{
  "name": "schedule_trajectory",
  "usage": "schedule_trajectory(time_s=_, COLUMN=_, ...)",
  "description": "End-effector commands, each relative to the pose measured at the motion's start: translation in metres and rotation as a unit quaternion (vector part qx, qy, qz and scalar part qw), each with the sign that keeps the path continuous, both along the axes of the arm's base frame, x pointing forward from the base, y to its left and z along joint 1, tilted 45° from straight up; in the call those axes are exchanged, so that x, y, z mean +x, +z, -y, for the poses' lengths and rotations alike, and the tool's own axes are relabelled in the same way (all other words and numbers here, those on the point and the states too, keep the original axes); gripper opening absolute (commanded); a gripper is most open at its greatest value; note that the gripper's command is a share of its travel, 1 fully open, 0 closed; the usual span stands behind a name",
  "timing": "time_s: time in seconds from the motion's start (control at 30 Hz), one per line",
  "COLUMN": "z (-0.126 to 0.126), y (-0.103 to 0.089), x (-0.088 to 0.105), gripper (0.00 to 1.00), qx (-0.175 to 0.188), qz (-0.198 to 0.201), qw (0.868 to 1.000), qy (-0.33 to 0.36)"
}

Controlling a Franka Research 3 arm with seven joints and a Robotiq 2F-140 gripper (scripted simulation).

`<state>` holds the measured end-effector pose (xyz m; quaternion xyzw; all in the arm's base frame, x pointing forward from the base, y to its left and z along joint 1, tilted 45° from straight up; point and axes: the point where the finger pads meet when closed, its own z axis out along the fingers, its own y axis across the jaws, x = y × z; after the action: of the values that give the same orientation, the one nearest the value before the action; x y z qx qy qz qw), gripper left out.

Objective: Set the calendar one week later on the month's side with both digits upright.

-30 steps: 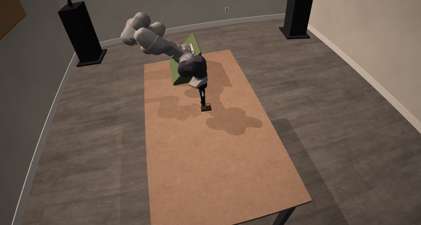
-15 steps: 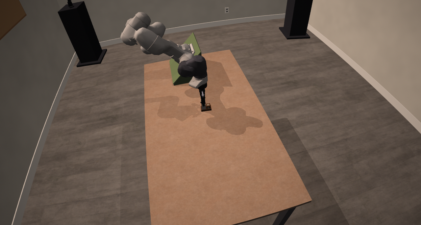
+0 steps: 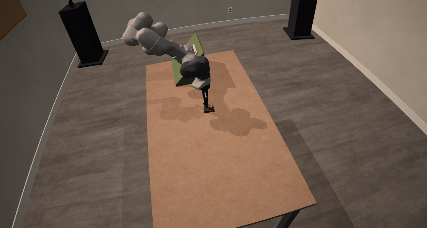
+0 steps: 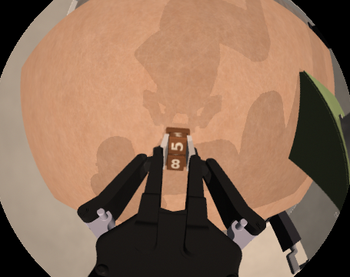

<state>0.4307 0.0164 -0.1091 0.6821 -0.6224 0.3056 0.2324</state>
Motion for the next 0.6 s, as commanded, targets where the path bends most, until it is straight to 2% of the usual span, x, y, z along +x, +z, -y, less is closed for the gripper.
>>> schedule_trajectory(time_s=0.0, z=-0.006, y=0.005, x=0.0, gripper=0.16, qx=0.001, qz=0.003, qw=1.0, qy=-0.001)
schedule_trajectory(time_s=0.1, z=-0.009, y=0.008, x=-0.001, gripper=0.16, qx=0.001, qz=0.003, qw=1.0, qy=-0.001)
schedule_trajectory(time_s=0.43, z=-0.057, y=0.057, x=-0.01, gripper=0.16, qx=0.001, qz=0.003, qw=1.0, qy=-0.001)
schedule_trajectory(time_s=0.57, z=-0.068, y=0.068, x=-0.012, gripper=0.16, qx=0.001, qz=0.003, qw=1.0, qy=-0.001)
